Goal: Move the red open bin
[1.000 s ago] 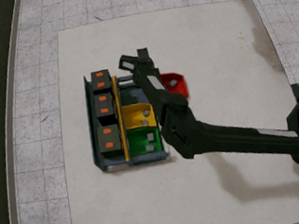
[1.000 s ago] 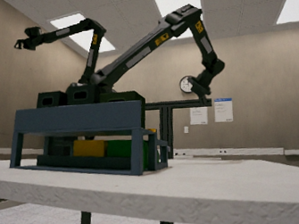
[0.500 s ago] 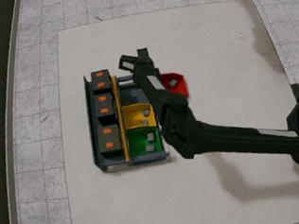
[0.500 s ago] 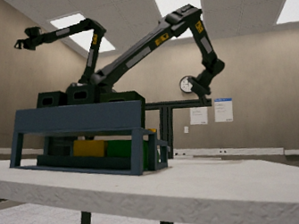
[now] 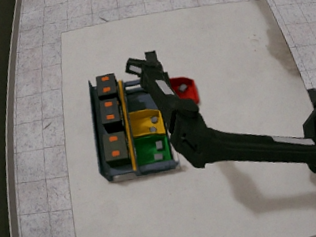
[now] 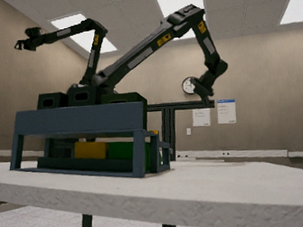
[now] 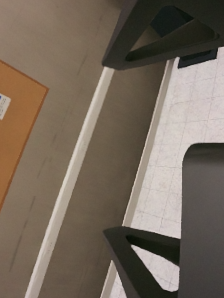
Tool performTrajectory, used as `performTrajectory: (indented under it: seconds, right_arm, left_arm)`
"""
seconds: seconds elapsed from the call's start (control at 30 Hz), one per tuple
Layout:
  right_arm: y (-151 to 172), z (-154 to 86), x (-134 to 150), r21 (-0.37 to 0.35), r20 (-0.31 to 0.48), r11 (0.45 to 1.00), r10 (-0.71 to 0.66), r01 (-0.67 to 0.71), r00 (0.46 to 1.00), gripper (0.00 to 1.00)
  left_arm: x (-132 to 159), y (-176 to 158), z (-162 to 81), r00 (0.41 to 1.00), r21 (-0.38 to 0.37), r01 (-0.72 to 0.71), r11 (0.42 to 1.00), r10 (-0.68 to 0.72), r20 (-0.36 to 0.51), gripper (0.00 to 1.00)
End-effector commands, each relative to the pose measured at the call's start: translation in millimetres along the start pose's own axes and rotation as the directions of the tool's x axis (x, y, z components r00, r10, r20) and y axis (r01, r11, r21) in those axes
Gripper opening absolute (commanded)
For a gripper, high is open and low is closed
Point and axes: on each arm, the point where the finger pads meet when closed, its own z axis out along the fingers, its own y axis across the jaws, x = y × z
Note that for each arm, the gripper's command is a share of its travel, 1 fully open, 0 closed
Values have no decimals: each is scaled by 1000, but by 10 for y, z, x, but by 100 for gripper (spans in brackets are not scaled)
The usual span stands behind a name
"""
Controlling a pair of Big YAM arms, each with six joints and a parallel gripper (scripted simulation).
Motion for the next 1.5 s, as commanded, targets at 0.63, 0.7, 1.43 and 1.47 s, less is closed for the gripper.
performTrajectory:
  seconds: [0.63,0.7,1.43,1.47]
  right_arm:
    - [-18,-62,-387,5,56,1000,-19,19,998,100]
    - [-18,-62,-387,5,56,1000,-19,19,998,100]
    - [-18,-62,-387,5,56,1000,-19,19,998,100]
    - [-18,-62,-387,5,56,1000,-19,19,998,100]
  left_arm:
    - [-6,260,-101,999,-27,34,999,-33,19,3]
    - [-12,258,-105,999,-27,33,999,-32,20,3]
    - [-42,240,-118,999,-30,30,999,-29,22,2]
    - [-42,240,-118,999,-30,30,999,-29,22,2]
